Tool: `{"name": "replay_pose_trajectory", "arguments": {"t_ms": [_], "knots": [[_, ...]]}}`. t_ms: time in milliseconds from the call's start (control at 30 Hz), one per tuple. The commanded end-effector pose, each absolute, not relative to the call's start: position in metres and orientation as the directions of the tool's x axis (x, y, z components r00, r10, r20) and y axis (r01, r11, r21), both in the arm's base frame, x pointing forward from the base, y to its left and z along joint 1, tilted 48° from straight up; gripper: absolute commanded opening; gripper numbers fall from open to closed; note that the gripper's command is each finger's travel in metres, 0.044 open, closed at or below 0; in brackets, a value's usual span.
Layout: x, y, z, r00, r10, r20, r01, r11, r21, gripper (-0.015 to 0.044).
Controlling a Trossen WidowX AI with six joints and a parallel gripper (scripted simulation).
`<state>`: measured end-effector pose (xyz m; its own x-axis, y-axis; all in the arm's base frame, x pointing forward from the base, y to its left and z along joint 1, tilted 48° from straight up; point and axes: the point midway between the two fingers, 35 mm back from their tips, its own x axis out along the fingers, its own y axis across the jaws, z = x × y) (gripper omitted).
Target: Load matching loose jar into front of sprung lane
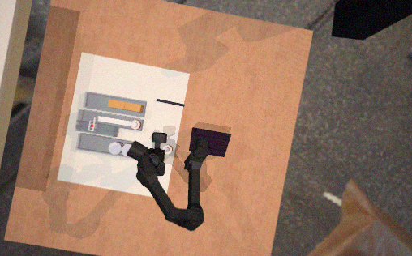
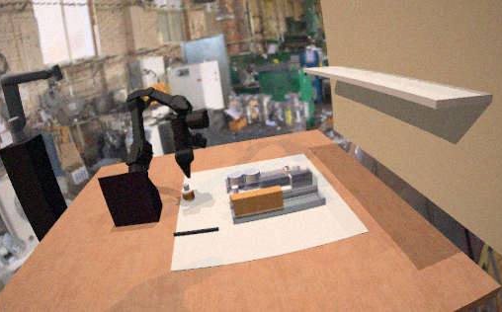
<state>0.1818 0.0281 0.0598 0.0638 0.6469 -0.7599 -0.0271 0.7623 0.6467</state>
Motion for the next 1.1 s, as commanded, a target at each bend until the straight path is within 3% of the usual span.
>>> {"name": "replay_pose_trajectory", "arguments": {"t_ms": [0,1067], "knots": [[0.162,0.021,0.06,0.075,0.731,-0.679,0.069,0.675,0.735,0.044],[0.166,0.068,0.017,0.078,0.735,-0.674,0.073,0.67,0.739,0.044]]}}
